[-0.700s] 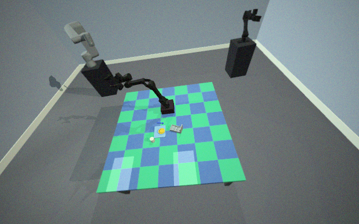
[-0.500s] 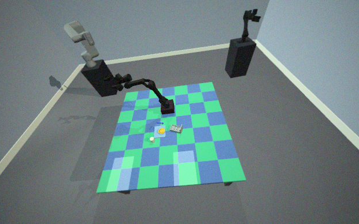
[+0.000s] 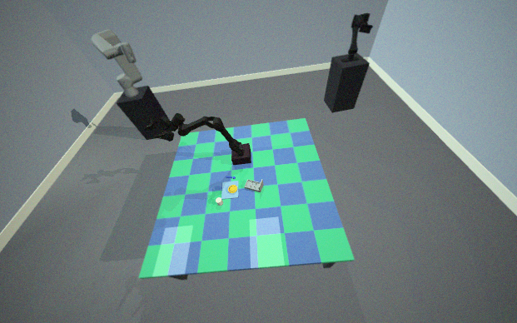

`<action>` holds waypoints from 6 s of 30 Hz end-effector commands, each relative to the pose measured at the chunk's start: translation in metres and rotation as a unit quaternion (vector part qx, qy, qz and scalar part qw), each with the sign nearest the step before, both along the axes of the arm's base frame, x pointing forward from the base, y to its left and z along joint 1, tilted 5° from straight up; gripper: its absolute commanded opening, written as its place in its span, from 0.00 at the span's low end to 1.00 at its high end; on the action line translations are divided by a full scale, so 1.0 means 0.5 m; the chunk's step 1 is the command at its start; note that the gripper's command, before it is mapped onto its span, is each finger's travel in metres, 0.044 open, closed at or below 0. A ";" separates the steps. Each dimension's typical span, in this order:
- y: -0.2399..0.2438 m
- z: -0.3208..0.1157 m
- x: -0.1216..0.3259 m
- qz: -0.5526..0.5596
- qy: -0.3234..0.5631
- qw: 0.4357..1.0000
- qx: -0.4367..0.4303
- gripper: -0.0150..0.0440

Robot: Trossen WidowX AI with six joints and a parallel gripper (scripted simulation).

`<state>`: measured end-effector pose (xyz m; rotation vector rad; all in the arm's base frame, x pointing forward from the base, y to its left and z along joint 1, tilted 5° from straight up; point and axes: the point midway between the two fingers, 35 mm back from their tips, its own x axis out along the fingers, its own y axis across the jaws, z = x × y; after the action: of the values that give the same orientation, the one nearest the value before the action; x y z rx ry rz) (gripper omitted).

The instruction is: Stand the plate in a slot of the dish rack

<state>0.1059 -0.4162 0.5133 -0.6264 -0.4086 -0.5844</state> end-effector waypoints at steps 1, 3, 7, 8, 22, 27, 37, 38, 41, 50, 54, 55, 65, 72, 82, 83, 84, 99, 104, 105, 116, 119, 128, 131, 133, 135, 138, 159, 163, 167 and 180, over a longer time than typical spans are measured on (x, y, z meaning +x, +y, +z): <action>-0.013 -0.021 0.042 0.006 -0.007 0.999 0.032 0.93; -0.017 -0.033 0.063 0.009 -0.007 0.999 0.044 0.93; -0.022 -0.058 0.106 0.016 -0.005 0.997 0.069 0.93; -0.023 -0.065 0.117 0.017 -0.003 0.997 0.076 0.93; -0.041 -0.201 0.273 0.033 0.019 0.972 0.233 0.93; -0.031 -0.260 0.329 0.034 0.042 0.956 0.287 0.93; 0.018 -0.391 0.430 0.031 0.110 0.917 0.383 0.93; 0.025 -0.405 0.439 0.030 0.118 0.912 0.392 0.93; 0.050 -0.446 0.465 0.029 0.144 0.897 0.417 0.93; 0.144 -0.570 0.524 0.021 0.236 0.846 0.477 0.93; 0.194 -0.624 0.540 0.016 0.282 0.821 0.496 0.93; 0.207 -0.637 0.543 0.014 0.294 0.814 0.500 0.93; 0.342 -0.759 0.545 -0.002 0.420 0.742 0.522 0.93; 0.438 -0.830 0.522 -0.016 0.513 0.686 0.516 0.93; 0.564 -0.906 0.459 -0.038 0.643 0.598 0.477 0.93; 0.575 -0.912 0.450 -0.040 0.656 0.588 0.471 0.93; 0.585 -0.918 0.442 -0.043 0.668 0.579 0.465 0.93; 0.634 -0.942 0.391 -0.057 0.734 0.527 0.425 0.93; 0.632 -0.958 0.393 -0.057 0.734 0.527 0.425 0.93; 0.632 -0.961 0.394 -0.057 0.734 0.527 0.425 0.93; 0.628 -0.997 0.396 -0.057 0.734 0.527 0.425 0.93; 0.627 -1.007 0.397 -0.057 0.734 0.527 0.424 0.93; 0.623 -1.036 0.397 -0.057 0.734 0.526 0.424 0.93; 0.622 -1.046 0.397 -0.057 0.734 0.526 0.424 0.93; 0.621 -1.052 0.396 -0.057 0.734 0.526 0.424 0.93; 0.621 -1.058 0.396 -0.057 0.735 0.526 0.424 0.93; 0.621 -1.060 0.396 -0.057 0.735 0.526 0.424 0.93; 0.620 -1.053 0.398 -0.057 0.734 0.526 0.424 0.67; 0.621 -1.010 0.408 -0.057 0.734 0.527 0.424 0.50; 0.623 -0.963 0.414 -0.057 0.734 0.527 0.424 0.32; 0.636 -0.814 0.412 -0.057 0.734 0.527 0.425 0.25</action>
<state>0.3105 -0.0987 0.0821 0.0065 1.5342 -0.1246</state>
